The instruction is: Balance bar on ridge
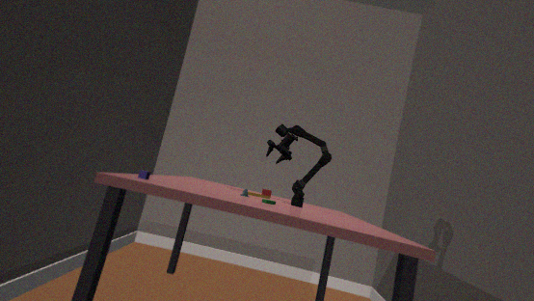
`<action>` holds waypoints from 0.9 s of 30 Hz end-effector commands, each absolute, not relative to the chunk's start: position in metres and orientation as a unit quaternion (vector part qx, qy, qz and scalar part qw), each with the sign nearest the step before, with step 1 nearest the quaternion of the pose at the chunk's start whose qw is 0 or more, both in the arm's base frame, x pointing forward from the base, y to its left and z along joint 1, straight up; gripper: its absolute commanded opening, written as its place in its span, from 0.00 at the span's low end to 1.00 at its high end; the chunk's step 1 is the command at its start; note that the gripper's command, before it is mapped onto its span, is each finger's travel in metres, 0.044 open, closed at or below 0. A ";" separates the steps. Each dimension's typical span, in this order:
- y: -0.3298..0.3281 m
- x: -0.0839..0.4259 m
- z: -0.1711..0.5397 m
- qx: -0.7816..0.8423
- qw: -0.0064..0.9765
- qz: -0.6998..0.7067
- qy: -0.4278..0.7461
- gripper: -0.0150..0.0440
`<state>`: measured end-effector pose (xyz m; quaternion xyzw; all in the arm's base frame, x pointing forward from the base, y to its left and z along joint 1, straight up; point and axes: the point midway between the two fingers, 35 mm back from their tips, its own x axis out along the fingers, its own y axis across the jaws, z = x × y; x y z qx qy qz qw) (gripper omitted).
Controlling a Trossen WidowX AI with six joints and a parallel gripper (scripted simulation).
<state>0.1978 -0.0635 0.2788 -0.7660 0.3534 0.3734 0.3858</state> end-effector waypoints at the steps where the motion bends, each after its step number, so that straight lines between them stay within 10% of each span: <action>1: -0.063 0.198 0.278 -0.765 0.388 0.373 0.354 0.89; 27: -0.063 0.237 0.222 -0.504 0.614 0.314 0.519 0.79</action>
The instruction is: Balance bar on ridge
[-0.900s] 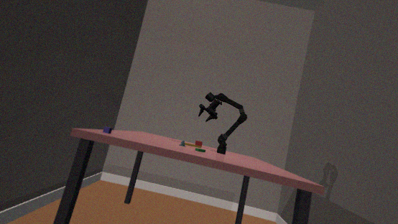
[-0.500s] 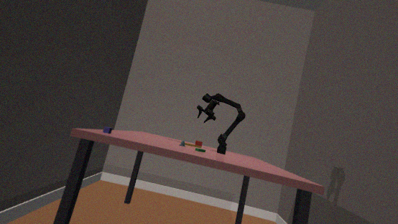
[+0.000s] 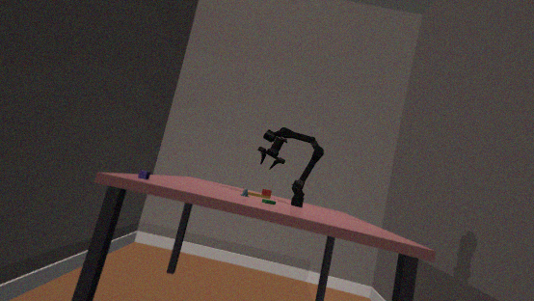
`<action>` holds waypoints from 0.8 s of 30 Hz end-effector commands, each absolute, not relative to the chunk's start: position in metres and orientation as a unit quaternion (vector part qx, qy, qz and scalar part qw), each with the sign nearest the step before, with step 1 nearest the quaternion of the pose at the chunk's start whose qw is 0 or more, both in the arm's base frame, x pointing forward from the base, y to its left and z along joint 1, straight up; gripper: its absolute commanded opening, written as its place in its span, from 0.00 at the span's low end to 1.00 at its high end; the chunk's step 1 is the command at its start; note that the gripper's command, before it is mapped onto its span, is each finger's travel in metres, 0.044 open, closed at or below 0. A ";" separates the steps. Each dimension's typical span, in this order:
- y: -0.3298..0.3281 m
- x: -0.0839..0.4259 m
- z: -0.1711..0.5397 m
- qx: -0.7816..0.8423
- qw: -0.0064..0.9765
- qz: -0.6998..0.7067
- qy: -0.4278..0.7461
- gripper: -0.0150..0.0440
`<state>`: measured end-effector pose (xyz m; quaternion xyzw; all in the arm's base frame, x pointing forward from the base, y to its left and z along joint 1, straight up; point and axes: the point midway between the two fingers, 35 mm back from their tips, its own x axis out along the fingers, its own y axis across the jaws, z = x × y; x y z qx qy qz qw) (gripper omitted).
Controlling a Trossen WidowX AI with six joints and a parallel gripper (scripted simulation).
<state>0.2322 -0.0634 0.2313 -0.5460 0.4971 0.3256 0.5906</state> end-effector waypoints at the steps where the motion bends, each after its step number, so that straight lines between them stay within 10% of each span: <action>1: -0.063 0.238 0.220 -0.492 0.620 0.310 0.526 0.79; 24: -0.060 0.259 0.162 -0.198 0.696 0.176 0.667 0.79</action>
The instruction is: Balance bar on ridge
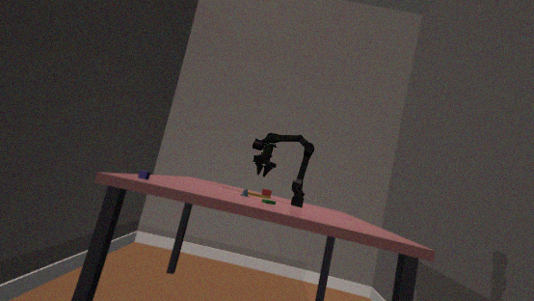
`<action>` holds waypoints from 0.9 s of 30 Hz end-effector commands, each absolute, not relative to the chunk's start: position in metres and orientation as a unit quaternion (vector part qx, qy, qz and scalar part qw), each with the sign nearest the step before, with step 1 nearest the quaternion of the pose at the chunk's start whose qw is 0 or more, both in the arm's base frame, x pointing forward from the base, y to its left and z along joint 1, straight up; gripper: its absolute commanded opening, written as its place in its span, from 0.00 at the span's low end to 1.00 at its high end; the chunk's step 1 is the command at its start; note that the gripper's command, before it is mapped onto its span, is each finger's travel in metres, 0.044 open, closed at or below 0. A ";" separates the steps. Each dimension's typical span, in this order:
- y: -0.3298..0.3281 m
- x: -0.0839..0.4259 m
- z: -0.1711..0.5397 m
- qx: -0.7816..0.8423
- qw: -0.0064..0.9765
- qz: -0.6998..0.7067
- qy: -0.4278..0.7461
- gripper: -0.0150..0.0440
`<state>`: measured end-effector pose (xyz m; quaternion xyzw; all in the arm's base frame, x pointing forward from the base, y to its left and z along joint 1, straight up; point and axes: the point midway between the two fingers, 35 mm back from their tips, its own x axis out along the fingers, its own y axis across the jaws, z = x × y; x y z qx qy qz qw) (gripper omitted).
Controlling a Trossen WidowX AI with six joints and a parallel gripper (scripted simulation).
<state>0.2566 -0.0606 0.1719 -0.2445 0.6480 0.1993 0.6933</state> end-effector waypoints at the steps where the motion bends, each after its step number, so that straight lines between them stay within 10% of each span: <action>1: -0.059 0.260 0.159 -0.185 0.696 0.169 0.673 0.79; 27: -0.059 0.262 0.072 -0.165 0.696 0.157 0.680 0.79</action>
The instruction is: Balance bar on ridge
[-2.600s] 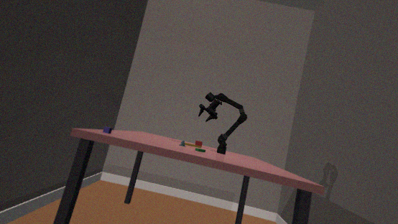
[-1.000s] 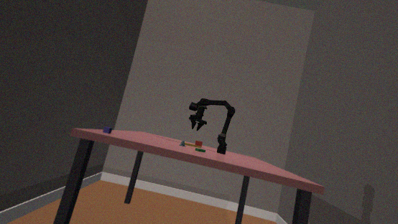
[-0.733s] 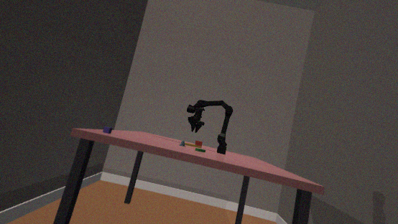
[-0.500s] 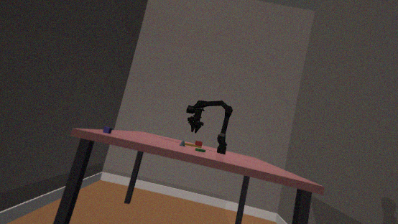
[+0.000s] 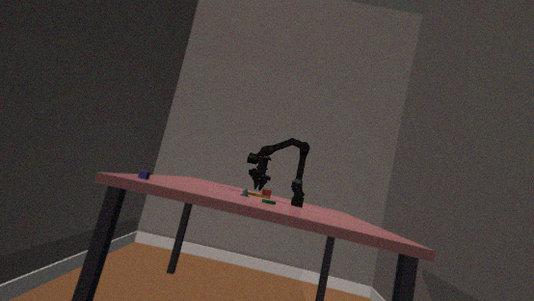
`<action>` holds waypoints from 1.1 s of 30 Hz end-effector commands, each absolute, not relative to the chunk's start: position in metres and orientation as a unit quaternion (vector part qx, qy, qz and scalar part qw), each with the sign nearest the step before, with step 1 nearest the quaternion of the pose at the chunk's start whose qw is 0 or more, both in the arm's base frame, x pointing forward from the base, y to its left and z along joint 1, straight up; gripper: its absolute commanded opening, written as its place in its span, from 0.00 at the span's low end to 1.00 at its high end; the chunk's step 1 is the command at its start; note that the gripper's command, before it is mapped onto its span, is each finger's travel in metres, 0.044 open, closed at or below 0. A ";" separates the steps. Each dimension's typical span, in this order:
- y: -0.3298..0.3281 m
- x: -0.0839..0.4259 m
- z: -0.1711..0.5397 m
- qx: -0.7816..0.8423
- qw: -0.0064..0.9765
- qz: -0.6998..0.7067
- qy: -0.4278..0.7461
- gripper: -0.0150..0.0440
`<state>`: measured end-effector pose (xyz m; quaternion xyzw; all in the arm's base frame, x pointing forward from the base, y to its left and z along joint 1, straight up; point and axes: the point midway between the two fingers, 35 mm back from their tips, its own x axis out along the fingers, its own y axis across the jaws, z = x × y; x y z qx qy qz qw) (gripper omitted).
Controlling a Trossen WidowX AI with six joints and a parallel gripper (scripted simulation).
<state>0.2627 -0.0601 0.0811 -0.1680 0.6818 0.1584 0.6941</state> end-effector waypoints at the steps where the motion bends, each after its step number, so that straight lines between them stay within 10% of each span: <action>1: -0.059 0.262 0.072 -0.165 0.696 0.157 0.680 0.79; 33: -0.060 0.263 0.047 -0.165 0.696 0.157 0.680 0.79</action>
